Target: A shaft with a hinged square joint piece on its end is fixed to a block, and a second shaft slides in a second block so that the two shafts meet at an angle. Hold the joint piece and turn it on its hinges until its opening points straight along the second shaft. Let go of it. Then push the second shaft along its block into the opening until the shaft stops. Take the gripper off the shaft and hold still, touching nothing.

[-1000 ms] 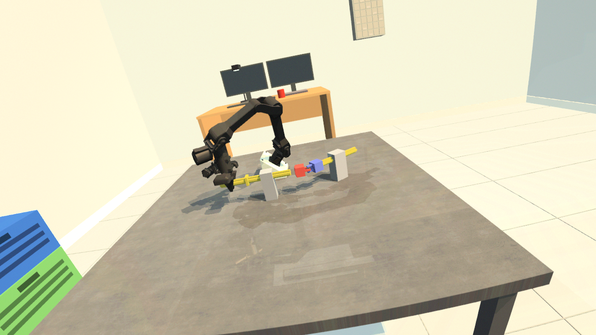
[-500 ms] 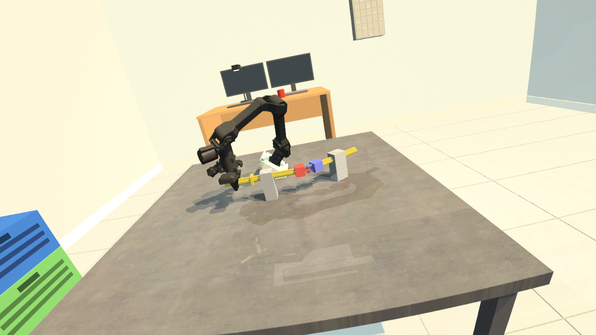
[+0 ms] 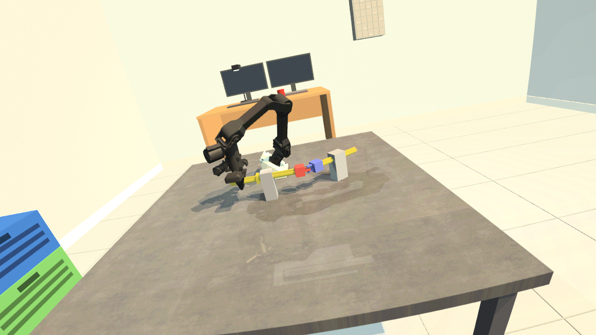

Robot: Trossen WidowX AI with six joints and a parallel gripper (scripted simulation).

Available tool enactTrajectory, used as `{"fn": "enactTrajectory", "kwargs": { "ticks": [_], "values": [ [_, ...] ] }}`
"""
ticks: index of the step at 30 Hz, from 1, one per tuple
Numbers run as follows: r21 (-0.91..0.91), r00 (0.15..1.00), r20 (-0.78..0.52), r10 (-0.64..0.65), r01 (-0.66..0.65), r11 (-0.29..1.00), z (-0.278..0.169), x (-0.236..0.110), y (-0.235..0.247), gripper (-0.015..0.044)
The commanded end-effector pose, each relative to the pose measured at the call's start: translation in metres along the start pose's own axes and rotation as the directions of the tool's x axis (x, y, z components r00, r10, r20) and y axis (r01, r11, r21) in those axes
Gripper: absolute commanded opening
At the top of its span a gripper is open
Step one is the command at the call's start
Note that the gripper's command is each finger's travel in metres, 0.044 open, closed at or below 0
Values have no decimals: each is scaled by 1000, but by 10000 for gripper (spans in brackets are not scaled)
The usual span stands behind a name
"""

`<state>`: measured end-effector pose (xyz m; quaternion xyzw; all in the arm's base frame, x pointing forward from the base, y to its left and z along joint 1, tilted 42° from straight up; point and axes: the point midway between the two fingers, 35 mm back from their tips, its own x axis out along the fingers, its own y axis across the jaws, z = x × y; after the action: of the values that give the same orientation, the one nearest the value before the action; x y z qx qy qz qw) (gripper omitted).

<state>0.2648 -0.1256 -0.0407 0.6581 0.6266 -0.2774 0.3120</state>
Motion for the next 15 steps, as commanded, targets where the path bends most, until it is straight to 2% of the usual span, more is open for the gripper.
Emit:
{"fn": "enactTrajectory", "kwargs": {
  "ticks": [1,15],
  "values": [
    [5,1000,-5,3,-3,1000,-7,1,0,0],
    [1,1000,1,1,-1,1000,-10,0,0,0]
  ]
}}
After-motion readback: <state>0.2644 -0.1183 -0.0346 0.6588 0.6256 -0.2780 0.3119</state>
